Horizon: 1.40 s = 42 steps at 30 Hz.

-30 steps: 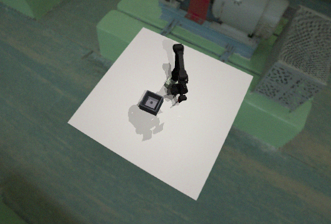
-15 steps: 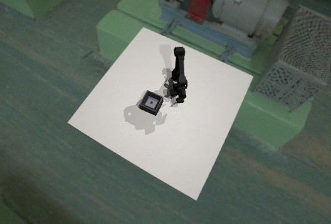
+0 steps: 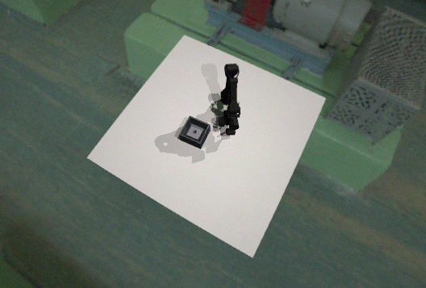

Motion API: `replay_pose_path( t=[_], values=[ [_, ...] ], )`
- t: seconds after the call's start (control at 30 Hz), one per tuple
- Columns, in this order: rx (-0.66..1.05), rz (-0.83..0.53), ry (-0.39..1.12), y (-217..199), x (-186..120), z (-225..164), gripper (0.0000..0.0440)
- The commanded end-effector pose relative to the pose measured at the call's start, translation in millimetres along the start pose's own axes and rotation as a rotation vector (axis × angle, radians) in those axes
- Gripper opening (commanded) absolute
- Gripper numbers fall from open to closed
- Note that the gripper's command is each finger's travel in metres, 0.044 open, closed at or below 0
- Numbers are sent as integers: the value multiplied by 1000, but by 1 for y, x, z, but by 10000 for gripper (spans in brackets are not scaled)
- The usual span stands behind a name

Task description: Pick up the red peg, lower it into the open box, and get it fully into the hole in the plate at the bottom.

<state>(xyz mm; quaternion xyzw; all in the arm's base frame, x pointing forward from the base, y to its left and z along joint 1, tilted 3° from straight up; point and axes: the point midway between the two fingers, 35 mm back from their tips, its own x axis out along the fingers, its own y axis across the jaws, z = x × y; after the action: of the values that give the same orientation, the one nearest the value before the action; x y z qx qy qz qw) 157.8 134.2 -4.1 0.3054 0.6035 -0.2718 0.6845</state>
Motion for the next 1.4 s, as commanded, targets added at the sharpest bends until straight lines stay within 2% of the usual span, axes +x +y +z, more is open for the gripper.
replay_pose_path(
  t=[0.0,0.5,0.83,1.37],
  values=[
    [26,-3,15,-4,10,-4,393],
    [66,-52,117,-4,13,-9,8],
    [4,-10,37,12,-12,12,0],
    [-50,44,-98,43,-71,63,0]
  ],
)
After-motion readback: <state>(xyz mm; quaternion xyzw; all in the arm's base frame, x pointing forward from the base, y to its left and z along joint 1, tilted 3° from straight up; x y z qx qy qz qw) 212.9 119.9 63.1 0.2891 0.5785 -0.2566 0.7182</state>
